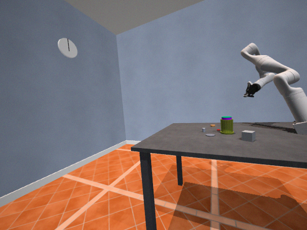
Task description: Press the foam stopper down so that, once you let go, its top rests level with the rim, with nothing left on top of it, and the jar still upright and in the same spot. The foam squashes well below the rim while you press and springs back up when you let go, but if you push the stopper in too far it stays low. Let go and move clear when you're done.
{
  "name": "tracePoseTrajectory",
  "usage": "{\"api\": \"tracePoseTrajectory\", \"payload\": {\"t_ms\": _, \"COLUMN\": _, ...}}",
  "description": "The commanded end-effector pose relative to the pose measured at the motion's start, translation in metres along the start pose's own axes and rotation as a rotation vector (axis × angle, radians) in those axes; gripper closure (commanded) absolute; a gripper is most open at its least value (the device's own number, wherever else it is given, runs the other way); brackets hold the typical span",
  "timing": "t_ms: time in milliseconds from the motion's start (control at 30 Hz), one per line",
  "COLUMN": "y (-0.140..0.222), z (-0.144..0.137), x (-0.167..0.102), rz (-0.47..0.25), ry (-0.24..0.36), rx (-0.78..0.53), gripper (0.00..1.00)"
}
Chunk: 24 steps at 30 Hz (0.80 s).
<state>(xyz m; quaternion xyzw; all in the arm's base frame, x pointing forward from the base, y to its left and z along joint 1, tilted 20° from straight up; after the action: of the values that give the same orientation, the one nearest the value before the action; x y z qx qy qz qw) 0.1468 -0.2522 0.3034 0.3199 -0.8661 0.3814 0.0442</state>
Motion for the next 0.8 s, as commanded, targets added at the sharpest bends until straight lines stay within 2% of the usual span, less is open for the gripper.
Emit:
{"api": "tracePoseTrajectory", "payload": {"t_ms": 0, "y": -0.002, "z": -0.003, "x": -0.004, "rz": -0.015, "ry": -0.002, "rx": 0.007, "gripper": 1.00}}
{"api": "tracePoseTrajectory", "payload": {"t_ms": 767, "y": -0.007, "z": -0.012, "x": -0.018, "rz": -0.075, "ry": 0.000, "rx": 0.012, "gripper": 1.00}}
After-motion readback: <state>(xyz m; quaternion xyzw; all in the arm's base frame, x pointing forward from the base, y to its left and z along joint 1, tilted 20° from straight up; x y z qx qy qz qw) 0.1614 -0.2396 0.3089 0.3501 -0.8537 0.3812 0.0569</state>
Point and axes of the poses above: the point where the finger pads meet when closed, its own x axis back along the fingers, its own z axis across the jaws, y = z × x, the point moved 4 cm from there along x, back along the fingers, and after that the axes turned 13 degrees about x, right-handed, at the moved point
